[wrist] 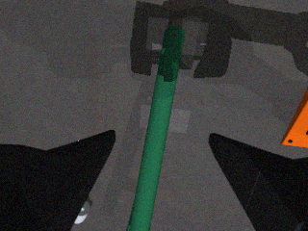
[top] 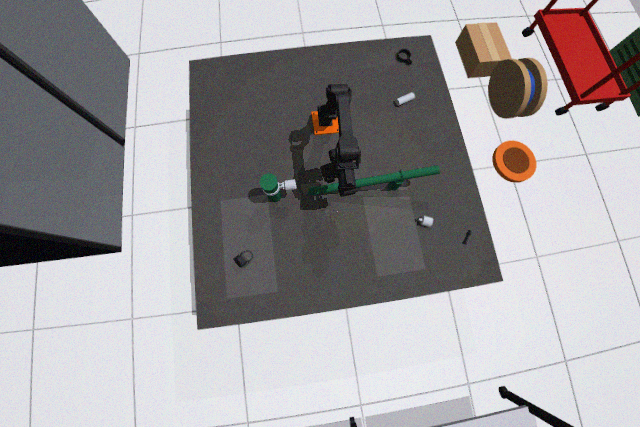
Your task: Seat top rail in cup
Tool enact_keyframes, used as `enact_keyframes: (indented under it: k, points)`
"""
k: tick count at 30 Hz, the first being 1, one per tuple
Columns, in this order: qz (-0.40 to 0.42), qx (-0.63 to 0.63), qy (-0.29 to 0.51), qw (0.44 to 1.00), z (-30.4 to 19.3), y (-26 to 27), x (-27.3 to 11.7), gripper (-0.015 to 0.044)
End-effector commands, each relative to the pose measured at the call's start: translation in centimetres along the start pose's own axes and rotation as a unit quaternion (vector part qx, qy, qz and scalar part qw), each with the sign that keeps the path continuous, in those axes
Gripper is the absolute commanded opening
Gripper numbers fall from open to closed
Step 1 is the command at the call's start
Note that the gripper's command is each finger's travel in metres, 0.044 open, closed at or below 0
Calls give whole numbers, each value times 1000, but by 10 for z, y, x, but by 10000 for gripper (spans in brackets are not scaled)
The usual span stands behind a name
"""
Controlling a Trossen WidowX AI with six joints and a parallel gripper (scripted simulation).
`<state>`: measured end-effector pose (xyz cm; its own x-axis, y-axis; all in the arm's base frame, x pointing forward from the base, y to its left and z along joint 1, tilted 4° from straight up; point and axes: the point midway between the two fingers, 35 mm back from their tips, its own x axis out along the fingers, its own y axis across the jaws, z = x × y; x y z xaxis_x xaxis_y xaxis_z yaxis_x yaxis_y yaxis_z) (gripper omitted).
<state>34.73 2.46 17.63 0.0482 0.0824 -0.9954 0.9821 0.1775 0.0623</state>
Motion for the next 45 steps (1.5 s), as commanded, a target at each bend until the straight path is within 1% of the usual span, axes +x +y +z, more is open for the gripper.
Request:
enact_keyframes:
  k: [1,7,9,14,45]
  points:
    - [-26,70,-2,997,-2,2,9,440]
    - [-26,70,-2,997,-2,2,9,440]
    - [-26,70,-2,997,-2,2,15,440]
    - [-26,70,-2,997,-2,0,43,440]
    - [-26,69,-2,997,-2,-1,89,440]
